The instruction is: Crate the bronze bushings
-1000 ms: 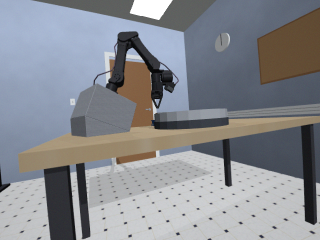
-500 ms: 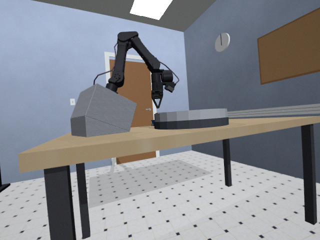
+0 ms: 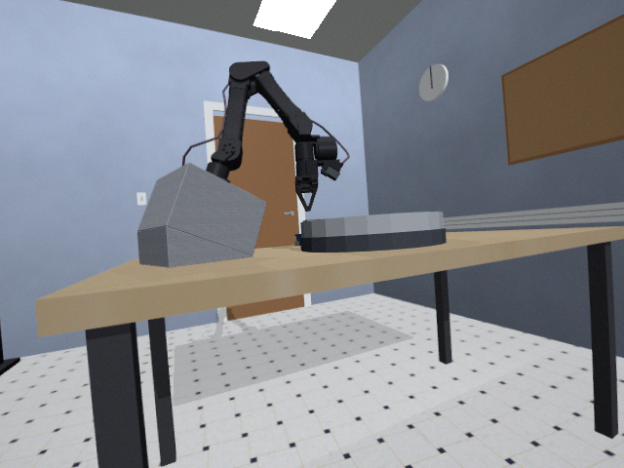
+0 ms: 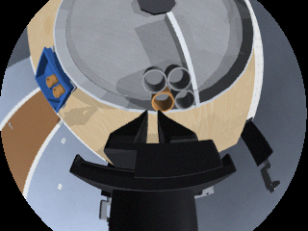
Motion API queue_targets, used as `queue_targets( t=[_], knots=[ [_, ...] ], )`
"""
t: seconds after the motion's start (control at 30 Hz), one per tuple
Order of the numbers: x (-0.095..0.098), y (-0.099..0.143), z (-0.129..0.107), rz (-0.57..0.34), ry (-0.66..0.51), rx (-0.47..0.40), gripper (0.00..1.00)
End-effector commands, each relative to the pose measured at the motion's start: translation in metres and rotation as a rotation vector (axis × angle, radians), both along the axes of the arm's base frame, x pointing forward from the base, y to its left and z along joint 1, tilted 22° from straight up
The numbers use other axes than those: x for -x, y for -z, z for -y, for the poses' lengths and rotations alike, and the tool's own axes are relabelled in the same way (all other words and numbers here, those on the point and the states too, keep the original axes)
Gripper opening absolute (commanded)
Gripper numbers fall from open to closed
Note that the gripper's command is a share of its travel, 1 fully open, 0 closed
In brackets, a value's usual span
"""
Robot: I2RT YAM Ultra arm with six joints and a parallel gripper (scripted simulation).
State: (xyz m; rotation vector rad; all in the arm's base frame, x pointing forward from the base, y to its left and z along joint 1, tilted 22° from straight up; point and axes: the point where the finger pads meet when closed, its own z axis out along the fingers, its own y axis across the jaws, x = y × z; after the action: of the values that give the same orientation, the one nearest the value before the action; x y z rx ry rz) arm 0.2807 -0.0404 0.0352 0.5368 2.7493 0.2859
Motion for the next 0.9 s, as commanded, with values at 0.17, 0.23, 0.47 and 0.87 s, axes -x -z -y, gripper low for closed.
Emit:
queue_targets(
  t=[0.17, 0.23, 0.47, 0.87],
  knots=[
    [0.0026, -0.0019, 0.0029, 0.021, 0.021, -0.004, 0.15],
    [0.0026, -0.0019, 0.0029, 0.021, 0.021, -0.004, 0.15],
    [0.0028, -0.0021, 0.0041, 0.02, 0.009, -0.002, 0.15],
    [0.0001, -0.0029, 0.0065, 0.017, 0.012, -0.002, 0.15]
  ],
)
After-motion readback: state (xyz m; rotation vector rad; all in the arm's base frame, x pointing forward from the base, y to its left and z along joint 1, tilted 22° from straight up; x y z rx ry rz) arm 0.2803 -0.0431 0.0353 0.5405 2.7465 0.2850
